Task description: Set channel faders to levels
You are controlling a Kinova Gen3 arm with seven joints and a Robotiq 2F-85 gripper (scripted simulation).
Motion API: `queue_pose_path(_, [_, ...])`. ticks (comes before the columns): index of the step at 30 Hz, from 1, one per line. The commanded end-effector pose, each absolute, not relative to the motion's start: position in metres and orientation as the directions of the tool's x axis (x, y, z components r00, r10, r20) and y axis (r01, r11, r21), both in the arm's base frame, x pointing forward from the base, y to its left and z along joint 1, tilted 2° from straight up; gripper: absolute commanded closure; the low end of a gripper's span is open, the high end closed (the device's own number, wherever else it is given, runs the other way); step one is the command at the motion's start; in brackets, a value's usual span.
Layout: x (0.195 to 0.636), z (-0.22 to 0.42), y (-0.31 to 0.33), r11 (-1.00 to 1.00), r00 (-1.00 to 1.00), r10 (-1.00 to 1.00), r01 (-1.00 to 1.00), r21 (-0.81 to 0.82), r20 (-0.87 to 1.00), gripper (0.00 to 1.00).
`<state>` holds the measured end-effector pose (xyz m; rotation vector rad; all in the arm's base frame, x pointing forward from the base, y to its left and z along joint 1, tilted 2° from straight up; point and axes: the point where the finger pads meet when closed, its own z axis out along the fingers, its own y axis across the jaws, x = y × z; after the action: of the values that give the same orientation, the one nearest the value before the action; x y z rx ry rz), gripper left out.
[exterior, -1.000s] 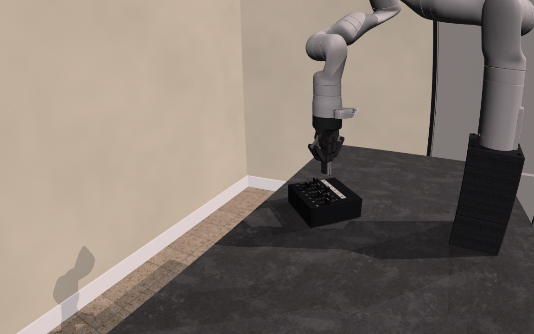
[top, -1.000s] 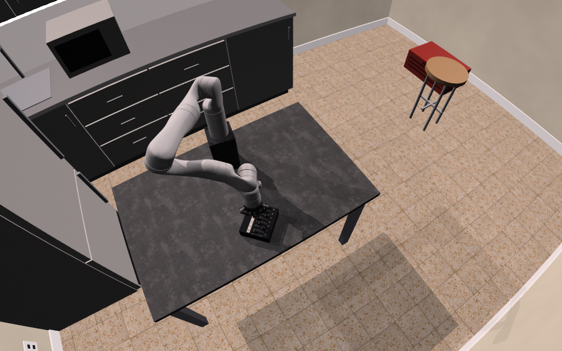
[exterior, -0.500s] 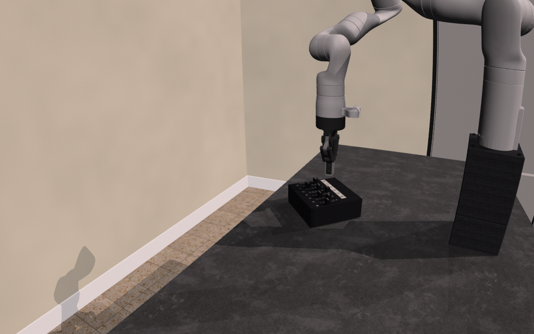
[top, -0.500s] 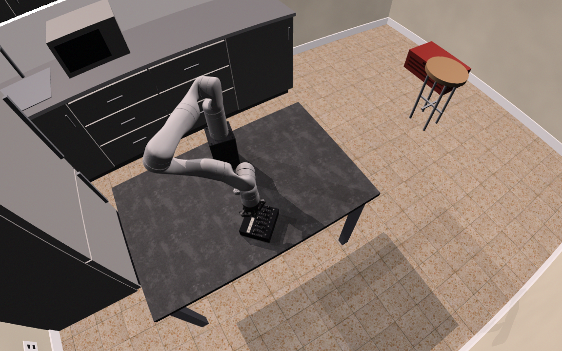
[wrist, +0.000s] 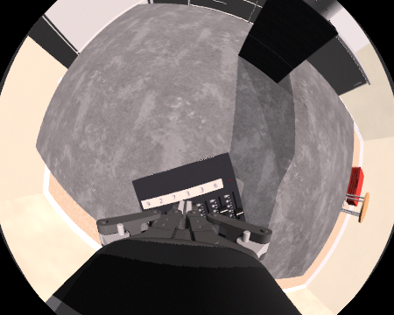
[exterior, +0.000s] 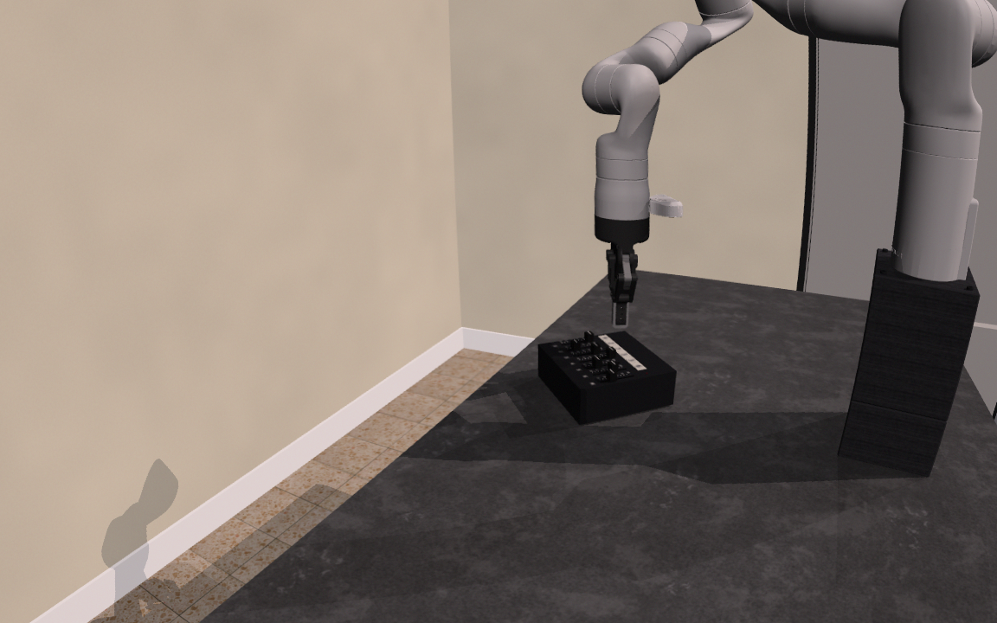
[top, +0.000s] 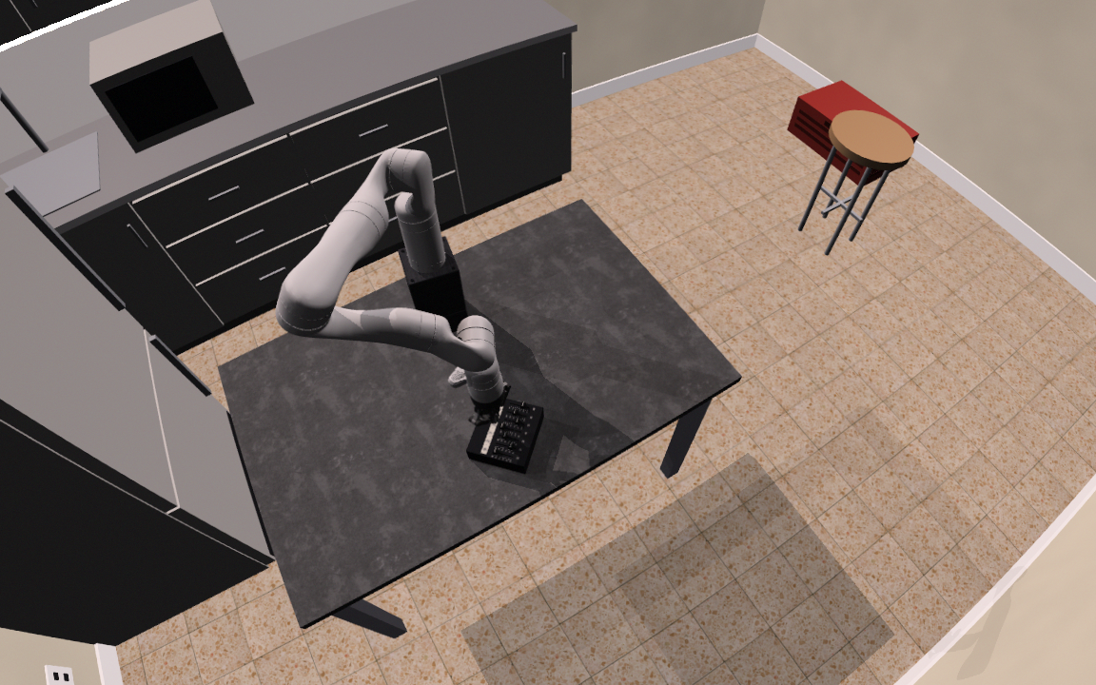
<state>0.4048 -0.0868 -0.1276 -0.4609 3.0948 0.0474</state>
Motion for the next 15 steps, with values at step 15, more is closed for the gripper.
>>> queue_pose_path(15, [0.4005, -0.1269, -0.0888, 0.859, -0.859, -0.511, -0.511, 0.023, -0.024, 1.0])
